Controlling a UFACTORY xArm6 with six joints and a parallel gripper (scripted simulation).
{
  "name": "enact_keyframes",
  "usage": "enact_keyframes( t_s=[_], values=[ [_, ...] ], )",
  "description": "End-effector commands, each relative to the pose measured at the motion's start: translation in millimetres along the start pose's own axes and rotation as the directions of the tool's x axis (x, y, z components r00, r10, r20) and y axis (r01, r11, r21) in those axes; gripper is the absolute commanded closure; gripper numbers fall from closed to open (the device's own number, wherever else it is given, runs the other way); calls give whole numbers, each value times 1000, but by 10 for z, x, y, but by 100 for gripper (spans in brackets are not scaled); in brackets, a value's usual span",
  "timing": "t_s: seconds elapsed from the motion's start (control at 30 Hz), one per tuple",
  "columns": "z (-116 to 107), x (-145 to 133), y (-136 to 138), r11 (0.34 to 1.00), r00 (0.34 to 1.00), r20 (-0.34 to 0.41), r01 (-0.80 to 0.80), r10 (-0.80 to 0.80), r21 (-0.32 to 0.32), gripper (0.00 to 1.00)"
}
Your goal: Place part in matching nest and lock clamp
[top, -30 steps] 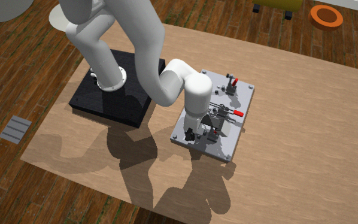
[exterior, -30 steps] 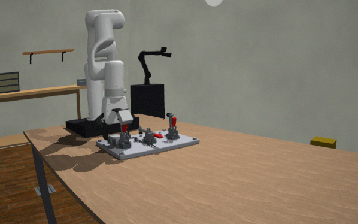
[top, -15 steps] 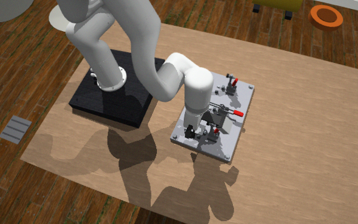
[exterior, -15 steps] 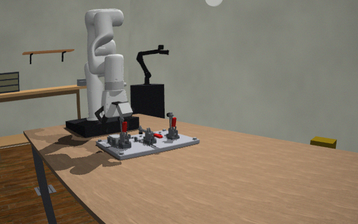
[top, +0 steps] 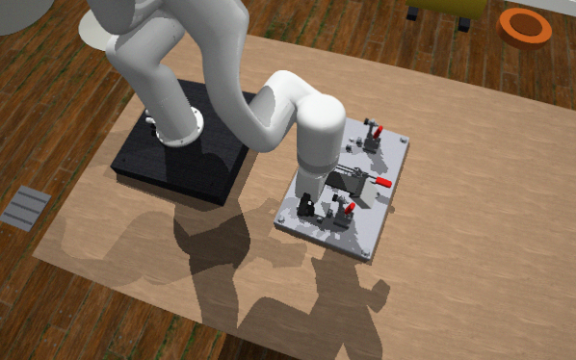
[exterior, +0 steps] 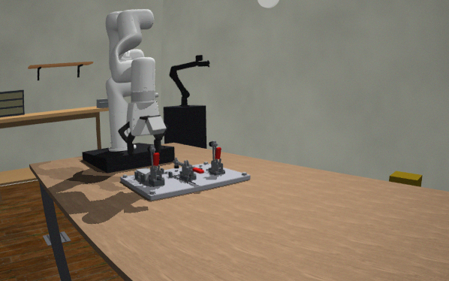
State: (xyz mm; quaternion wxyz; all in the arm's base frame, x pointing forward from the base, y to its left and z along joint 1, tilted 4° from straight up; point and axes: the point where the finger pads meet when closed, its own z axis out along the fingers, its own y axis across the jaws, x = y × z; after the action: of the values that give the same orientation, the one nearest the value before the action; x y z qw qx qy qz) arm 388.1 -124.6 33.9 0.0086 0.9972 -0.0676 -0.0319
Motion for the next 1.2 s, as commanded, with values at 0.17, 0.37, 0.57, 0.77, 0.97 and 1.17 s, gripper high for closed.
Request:
enact_keyframes(
  t_s=[0.17, 0.37, 0.57, 0.77, 0.97, 1.17],
  values=[
    [-23, 11, 2, 1000, 1000, -3, 0, 0, 0, 0],
    [-23, 11, 2, 1000, 1000, -3, 0, 0, 0, 0],
    [-62, 11, 2, 1000, 1000, -3, 0, 0, 0, 53],
    [-256, 11, 2, 1000, 1000, -3, 0, 0, 0, 53],
    [-747, 9, 2, 1000, 1000, -3, 0, 0, 0, 53],
    [-1094, 8, 2, 1000, 1000, -3, 0, 0, 0, 53]
  ],
)
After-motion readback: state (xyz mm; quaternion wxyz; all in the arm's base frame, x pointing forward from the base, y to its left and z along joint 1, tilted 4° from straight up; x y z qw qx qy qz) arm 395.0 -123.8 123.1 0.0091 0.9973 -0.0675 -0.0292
